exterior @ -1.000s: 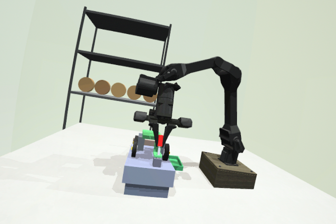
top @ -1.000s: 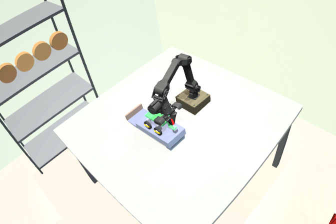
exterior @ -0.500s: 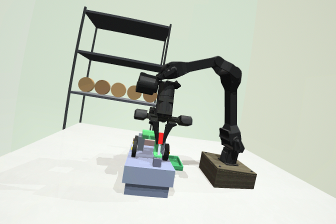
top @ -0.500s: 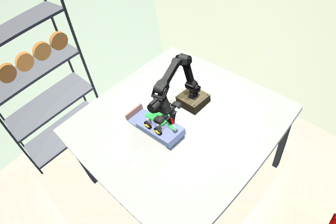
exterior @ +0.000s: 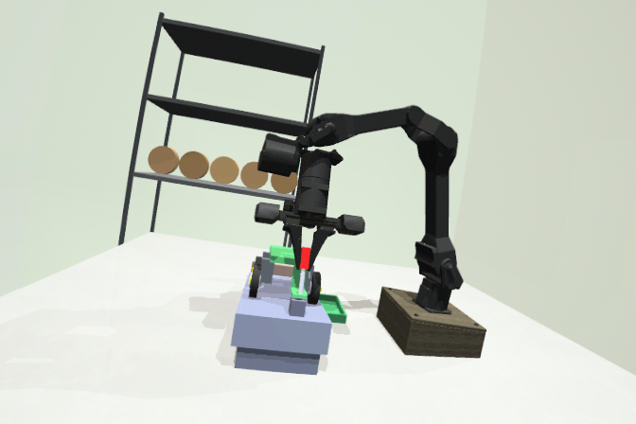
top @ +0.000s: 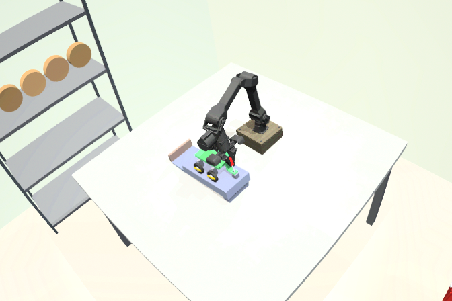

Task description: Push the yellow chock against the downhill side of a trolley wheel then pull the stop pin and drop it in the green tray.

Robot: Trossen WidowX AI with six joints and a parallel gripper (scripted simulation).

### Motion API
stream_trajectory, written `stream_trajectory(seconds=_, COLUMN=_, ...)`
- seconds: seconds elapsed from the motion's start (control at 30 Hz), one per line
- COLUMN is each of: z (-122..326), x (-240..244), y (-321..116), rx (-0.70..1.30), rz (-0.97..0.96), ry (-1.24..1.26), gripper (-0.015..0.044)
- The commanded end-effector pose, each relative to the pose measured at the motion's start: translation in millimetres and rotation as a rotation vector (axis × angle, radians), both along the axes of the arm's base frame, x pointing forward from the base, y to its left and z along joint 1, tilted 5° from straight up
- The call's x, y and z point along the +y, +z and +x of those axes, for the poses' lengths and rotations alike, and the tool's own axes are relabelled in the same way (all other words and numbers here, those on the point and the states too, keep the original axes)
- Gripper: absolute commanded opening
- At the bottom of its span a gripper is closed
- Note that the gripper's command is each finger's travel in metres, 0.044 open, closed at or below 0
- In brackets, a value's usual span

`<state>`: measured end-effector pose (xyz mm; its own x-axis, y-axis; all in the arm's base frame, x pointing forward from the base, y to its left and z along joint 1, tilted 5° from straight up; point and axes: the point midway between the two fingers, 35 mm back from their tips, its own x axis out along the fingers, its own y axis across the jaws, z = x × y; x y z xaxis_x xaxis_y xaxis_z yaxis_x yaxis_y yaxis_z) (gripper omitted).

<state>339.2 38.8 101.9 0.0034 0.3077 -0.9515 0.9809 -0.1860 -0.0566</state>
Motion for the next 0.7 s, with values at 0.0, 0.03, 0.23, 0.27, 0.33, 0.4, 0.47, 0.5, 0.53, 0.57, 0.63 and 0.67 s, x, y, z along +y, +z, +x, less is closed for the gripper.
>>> stream_trajectory(seconds=0.0, z=0.9, x=0.1, y=5.3, rx=-0.01, rz=0.004, ry=0.004, gripper=0.0)
stream_trajectory(seconds=0.03, z=0.9, x=0.1, y=5.8, rx=-0.01, rz=0.004, ry=0.004, gripper=0.0)
stream_trajectory(seconds=0.23, z=0.9, x=-0.1, y=8.4, rx=-0.01, rz=0.004, ry=0.004, gripper=0.0)
stream_trajectory(seconds=0.27, z=1.0, x=-0.1, y=8.8, rx=-0.01, rz=0.004, ry=0.004, gripper=0.0)
stream_trajectory(seconds=0.33, z=1.0, x=-0.1, y=9.6, rx=-0.01, rz=0.004, ry=0.004, gripper=0.0)
stream_trajectory(seconds=0.4, z=1.1, x=-0.2, y=10.4, rx=-0.01, rz=0.003, ry=0.004, gripper=0.0)
stream_trajectory(seconds=0.47, z=1.1, x=-0.2, y=11.2, rx=-0.01, rz=0.003, ry=0.004, gripper=0.0)
stream_trajectory(seconds=0.5, z=1.1, x=-0.2, y=11.6, rx=-0.01, rz=0.003, ry=0.004, gripper=0.0)
stream_trajectory(seconds=0.53, z=1.1, x=-0.2, y=12.0, rx=-0.01, rz=0.003, ry=0.004, gripper=0.0)
stream_trajectory(seconds=0.57, z=1.1, x=-0.1, y=12.4, rx=-0.01, rz=0.003, ry=0.004, gripper=0.0)
stream_trajectory(seconds=0.63, z=1.2, x=-0.1, y=13.2, rx=-0.01, rz=0.004, ry=0.004, gripper=0.0)
stream_trajectory(seconds=0.67, z=1.3, x=-0.1, y=13.7, rx=-0.01, rz=0.004, ry=0.004, gripper=0.0)
